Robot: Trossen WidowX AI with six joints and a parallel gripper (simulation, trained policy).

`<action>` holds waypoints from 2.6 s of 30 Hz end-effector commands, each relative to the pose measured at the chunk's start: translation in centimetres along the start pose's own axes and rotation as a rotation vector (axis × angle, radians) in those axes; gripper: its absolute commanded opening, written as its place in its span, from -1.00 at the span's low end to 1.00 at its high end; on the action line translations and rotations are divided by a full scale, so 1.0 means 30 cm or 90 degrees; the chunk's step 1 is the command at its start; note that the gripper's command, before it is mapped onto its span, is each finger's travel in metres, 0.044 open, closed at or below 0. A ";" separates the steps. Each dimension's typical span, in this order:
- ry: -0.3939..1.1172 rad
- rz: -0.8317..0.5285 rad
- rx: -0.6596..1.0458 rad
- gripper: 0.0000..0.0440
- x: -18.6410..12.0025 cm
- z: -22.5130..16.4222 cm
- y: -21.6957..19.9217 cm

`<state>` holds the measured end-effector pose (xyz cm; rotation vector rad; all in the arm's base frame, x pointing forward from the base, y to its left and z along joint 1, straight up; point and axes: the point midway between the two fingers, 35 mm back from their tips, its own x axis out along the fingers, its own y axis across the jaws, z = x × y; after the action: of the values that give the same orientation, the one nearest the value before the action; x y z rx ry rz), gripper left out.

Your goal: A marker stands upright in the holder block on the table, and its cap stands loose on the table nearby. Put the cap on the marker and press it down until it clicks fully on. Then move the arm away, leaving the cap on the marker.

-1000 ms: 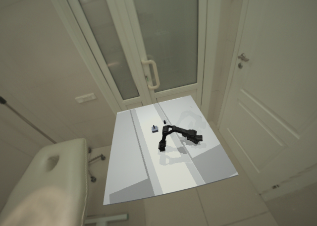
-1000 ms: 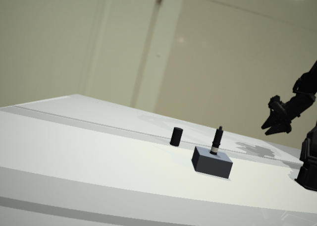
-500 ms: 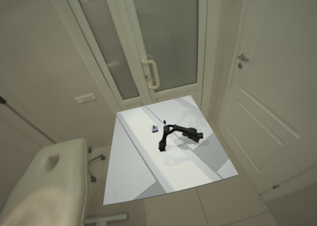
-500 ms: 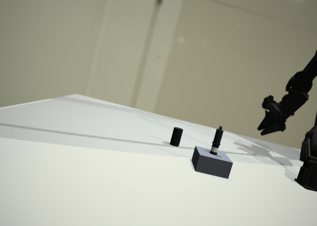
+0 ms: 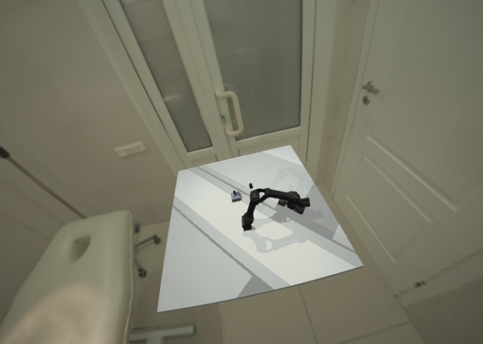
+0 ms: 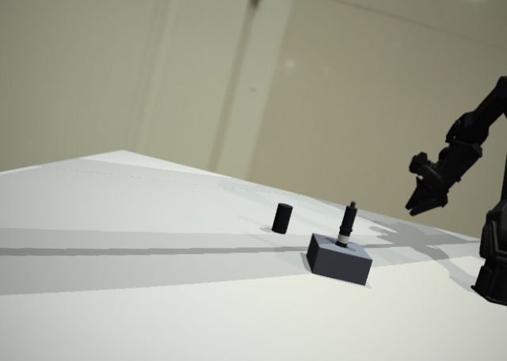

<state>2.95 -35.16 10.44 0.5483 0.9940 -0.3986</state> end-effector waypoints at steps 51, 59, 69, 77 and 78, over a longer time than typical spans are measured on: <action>0.133 -0.060 -0.115 0.38 0.133 0.192 0.065; 0.149 -0.073 -0.123 0.38 0.154 0.223 0.086; 0.167 -0.089 -0.131 0.39 0.179 0.263 0.116; 0.180 -0.102 -0.135 0.39 0.199 0.294 0.144; 0.182 -0.104 -0.135 0.39 0.201 0.298 0.147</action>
<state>13.94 -37.29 9.98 0.3428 1.3370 -0.3493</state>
